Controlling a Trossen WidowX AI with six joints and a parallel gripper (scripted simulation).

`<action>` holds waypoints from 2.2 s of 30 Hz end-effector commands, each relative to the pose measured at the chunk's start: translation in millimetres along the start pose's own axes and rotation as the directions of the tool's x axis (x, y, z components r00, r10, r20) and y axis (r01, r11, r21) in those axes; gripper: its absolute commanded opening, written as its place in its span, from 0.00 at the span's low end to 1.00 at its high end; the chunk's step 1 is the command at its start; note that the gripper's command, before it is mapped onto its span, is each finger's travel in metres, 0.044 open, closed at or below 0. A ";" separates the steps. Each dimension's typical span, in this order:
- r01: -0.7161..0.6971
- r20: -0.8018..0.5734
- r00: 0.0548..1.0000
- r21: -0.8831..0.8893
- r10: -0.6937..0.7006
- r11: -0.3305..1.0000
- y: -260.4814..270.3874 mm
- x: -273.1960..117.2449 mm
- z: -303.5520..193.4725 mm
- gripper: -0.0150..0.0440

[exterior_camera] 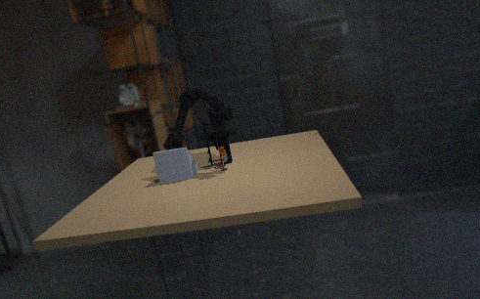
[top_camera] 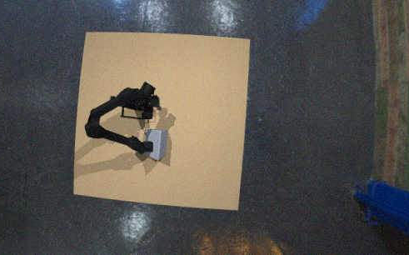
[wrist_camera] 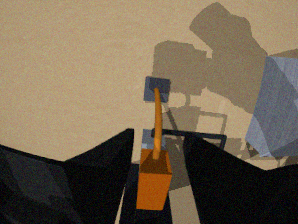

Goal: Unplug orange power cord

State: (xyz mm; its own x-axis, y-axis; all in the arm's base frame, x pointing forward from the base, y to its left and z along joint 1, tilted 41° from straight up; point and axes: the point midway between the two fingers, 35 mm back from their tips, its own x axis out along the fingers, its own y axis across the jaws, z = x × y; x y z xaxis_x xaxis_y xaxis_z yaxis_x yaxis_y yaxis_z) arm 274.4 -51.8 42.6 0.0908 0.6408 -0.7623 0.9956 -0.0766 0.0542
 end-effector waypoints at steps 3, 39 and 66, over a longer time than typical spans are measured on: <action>0.000 -0.009 1.000 0.015 0.000 1.000 -1.2 0.3 -4.6 0.53; 0.000 -0.012 1.000 0.015 0.000 1.000 -1.2 9.6 -43.6 0.53; -0.001 -0.006 1.000 0.009 0.001 1.000 1.0 9.5 -33.0 0.25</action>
State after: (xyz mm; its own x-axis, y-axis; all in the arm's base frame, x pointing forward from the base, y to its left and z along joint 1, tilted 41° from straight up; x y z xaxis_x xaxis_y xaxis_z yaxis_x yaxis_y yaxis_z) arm 275.7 -12.4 62.1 0.0885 0.6542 -0.7511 0.9956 -0.0816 0.0462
